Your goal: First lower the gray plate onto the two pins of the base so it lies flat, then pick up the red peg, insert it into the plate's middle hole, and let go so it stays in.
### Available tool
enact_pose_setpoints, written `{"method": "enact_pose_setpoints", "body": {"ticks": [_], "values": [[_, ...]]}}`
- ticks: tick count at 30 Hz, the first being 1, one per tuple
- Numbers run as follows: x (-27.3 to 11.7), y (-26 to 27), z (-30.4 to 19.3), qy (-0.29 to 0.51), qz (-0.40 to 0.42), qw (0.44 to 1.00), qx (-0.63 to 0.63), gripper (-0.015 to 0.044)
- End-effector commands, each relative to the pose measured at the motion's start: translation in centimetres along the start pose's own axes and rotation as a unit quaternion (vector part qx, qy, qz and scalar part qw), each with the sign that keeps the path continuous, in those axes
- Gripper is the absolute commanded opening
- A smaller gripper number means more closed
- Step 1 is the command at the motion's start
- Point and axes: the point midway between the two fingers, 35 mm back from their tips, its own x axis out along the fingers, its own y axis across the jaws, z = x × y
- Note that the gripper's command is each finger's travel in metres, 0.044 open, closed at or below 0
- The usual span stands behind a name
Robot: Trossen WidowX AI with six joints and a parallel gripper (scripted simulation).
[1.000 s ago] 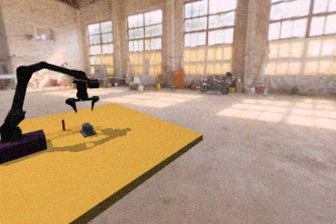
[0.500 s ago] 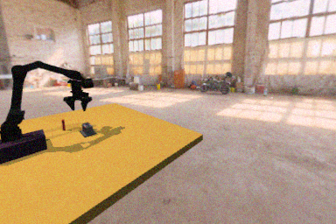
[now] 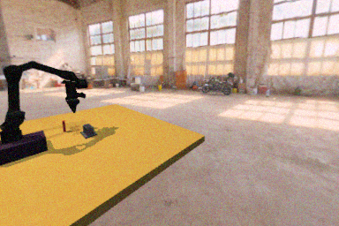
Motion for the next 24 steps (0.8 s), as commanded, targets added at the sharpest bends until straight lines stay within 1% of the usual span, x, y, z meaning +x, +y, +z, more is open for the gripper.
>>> {"method": "enact_pose_setpoints", "body": {"ticks": [1,9,24], "values": [[0.3,3.7,-4.1,0.0,0.003,0.944,0.33,0.044],[0.4,4.7,-5.6,0.002,0.003,0.876,0.482,0.044],[0.4,4.7,-5.7,0.002,0.003,0.874,0.487,0.044]]}}
